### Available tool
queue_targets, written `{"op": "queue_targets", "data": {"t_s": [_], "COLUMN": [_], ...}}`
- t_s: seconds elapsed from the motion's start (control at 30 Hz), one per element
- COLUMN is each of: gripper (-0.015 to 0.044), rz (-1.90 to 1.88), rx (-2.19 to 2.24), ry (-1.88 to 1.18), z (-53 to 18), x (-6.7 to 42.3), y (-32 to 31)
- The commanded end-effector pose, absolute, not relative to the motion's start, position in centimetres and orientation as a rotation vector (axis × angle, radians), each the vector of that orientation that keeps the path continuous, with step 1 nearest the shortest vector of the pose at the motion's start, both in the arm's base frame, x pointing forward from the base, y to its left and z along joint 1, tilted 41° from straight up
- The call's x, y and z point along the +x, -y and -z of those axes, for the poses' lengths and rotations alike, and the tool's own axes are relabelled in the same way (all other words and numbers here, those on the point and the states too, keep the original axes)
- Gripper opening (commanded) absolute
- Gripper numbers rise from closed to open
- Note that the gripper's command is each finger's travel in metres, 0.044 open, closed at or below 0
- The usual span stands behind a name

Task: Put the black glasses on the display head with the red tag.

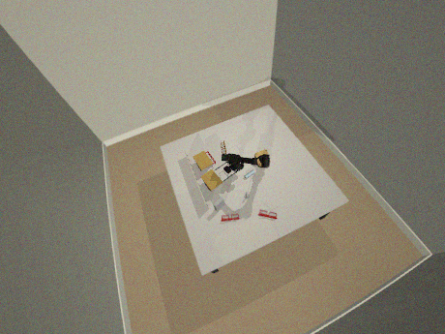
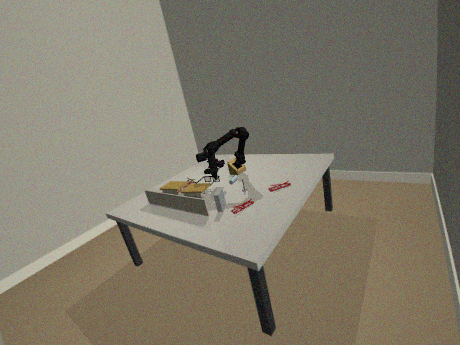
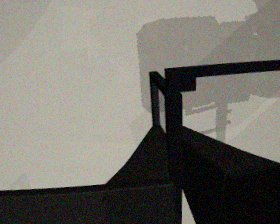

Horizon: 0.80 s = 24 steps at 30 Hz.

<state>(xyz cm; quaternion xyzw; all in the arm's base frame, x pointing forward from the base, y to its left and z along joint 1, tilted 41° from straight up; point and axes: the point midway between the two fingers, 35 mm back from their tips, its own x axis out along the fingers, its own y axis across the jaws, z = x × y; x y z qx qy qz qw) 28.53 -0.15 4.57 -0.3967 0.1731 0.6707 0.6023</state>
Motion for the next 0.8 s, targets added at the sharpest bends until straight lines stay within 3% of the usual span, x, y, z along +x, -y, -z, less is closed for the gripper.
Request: {"op": "queue_targets", "data": {"t_s": [0.0, 0.77], "gripper": [0.0, 0.0], "rz": [-1.553, -1.543], "rx": [-0.918, -0.92], "ry": [-0.4, -0.393], "z": [-4.8, -5.4], "x": [29.3, 31.9], "y": [0.0, -0.7]}}
